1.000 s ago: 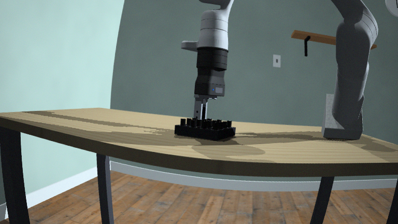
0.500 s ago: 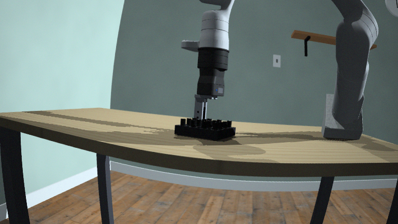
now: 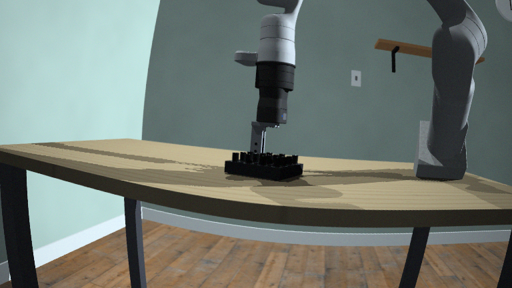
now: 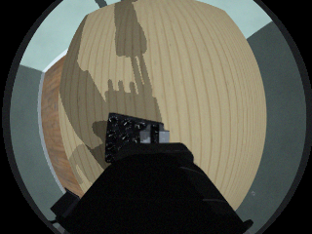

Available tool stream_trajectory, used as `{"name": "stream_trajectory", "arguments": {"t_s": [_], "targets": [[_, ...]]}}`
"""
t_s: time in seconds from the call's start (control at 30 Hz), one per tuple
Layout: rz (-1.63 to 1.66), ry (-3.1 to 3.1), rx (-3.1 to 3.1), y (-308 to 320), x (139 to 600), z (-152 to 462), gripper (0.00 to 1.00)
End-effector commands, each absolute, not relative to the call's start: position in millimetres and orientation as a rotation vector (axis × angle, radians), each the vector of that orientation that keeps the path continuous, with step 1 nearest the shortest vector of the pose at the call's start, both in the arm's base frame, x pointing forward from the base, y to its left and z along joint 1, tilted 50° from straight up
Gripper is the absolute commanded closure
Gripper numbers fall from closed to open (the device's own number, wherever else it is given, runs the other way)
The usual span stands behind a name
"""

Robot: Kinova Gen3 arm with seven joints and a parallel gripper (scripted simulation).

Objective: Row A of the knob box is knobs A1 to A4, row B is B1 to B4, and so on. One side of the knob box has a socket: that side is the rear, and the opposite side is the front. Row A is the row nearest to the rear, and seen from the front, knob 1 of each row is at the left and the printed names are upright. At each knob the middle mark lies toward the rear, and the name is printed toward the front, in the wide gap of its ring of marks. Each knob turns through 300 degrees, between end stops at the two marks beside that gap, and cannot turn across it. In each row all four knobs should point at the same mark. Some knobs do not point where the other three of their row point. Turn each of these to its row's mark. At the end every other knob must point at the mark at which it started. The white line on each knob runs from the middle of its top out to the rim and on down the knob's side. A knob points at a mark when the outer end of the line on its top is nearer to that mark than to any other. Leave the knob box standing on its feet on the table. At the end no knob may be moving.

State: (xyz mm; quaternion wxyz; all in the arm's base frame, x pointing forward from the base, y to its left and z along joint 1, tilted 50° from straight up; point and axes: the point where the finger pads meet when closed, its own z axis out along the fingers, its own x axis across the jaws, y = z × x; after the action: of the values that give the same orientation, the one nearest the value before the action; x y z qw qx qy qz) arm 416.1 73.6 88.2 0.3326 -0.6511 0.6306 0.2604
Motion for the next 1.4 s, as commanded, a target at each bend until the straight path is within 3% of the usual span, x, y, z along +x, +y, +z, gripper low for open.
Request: {"name": "stream_trajectory", "arguments": {"t_s": [0.0,0.57,0.6,1.37], "targets": [[0.675,1.637,-1.704,72.8,416.5,88.3,0.7],[0.67,1.628,-1.711,72.8,416.5,88.3,0.7],[0.67,1.628,-1.711,72.8,416.5,88.3,0.54],[0.67,1.628,-1.711,72.6,416.5,88.4,0.54]]}}
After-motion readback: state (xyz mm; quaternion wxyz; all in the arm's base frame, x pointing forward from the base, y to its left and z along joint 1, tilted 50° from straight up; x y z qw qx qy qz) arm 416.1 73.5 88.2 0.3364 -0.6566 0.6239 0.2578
